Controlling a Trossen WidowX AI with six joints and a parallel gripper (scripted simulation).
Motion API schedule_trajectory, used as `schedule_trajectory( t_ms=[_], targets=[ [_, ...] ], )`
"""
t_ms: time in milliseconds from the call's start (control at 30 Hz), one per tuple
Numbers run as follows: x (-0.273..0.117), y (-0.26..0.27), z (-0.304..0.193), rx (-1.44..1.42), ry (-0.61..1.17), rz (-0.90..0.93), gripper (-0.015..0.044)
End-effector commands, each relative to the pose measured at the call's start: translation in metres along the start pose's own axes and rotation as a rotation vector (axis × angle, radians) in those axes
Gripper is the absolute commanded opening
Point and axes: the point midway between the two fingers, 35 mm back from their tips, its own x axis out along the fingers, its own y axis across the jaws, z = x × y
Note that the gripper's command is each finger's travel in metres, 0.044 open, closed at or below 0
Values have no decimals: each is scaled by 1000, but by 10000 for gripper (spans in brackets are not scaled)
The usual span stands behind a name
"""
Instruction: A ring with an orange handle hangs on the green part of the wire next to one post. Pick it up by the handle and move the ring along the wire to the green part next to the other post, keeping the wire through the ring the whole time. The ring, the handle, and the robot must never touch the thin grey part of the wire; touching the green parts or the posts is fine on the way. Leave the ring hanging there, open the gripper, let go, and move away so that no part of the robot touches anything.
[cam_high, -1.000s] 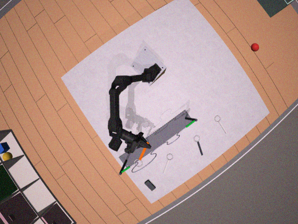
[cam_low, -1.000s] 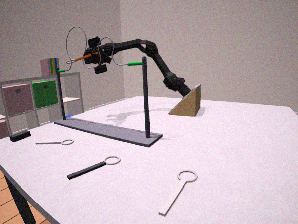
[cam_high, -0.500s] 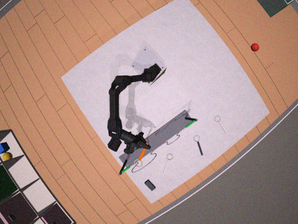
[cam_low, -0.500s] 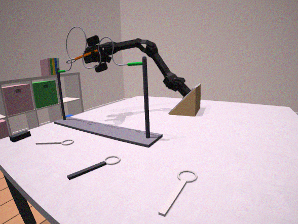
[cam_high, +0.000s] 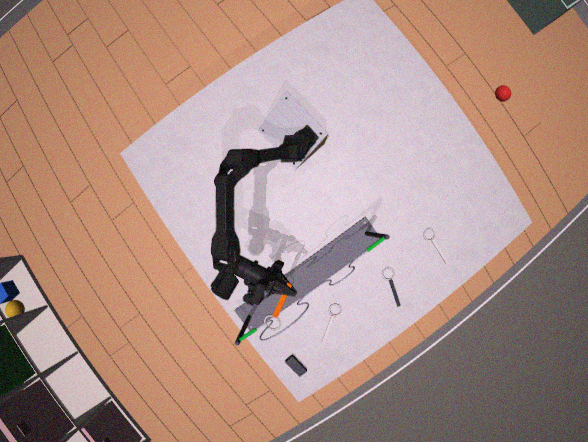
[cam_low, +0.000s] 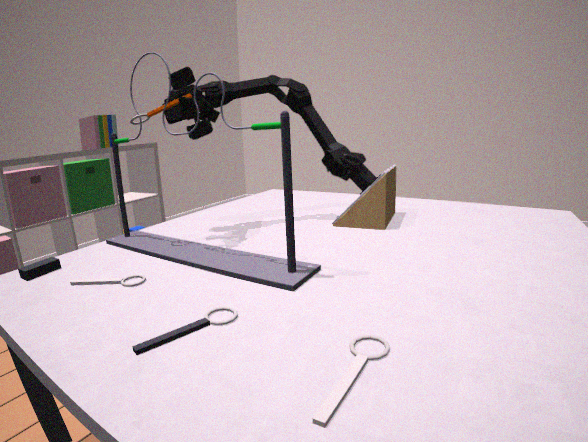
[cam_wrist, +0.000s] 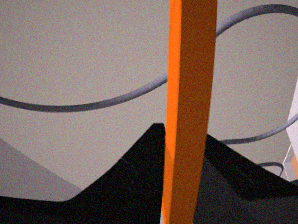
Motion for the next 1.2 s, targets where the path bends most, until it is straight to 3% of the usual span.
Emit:
schedule_trajectory(
  t_ms=[0, 1167],
  targets=[
    [-2, 8, -1, 7, 1, 18, -150],
    [3, 49, 6, 211, -70, 97, -150]
  ],
)
